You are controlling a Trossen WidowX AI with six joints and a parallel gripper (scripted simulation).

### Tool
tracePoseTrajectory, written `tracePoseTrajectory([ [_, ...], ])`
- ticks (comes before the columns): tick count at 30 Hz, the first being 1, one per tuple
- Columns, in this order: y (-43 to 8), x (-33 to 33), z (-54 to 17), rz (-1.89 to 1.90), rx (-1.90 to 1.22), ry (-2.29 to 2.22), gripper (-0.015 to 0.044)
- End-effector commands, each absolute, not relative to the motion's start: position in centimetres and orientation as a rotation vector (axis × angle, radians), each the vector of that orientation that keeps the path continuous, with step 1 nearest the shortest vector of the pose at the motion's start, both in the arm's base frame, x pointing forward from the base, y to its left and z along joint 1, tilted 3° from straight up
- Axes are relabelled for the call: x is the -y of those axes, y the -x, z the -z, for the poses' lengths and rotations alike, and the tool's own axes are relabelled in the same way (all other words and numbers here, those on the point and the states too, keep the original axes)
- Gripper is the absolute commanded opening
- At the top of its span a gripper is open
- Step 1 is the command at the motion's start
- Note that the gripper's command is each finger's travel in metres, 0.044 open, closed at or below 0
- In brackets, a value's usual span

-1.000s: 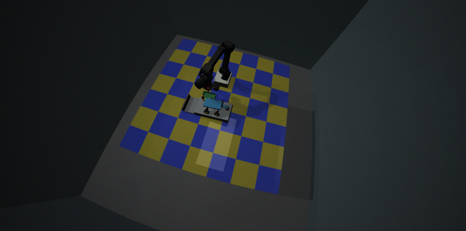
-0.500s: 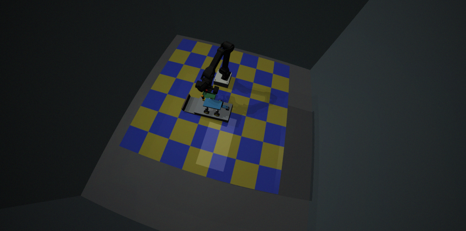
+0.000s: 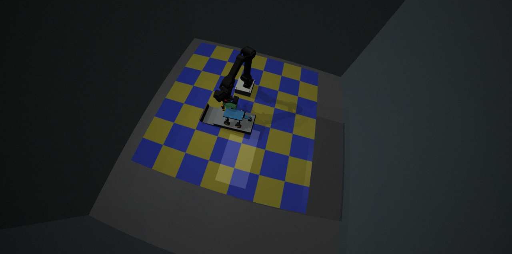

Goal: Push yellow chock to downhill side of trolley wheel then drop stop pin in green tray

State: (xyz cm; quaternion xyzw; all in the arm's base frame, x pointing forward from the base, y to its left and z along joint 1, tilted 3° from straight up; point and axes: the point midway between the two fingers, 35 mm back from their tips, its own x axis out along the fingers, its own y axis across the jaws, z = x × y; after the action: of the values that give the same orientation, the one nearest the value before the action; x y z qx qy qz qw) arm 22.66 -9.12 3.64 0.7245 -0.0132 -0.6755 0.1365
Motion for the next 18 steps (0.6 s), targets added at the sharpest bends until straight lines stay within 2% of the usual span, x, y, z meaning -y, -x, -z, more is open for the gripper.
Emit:
tracePoseTrajectory([
  [1, -22.6, 9.0, -3.5, 1.954, 0.039, -2.094, 0.0157],
  [3, -22.6, 8.9, -3.5, 1.954, 0.039, -2.094, 0.019],
  [18, -22.5, 7.8, -3.1, 1.954, 0.038, -2.095, 0.019],
])
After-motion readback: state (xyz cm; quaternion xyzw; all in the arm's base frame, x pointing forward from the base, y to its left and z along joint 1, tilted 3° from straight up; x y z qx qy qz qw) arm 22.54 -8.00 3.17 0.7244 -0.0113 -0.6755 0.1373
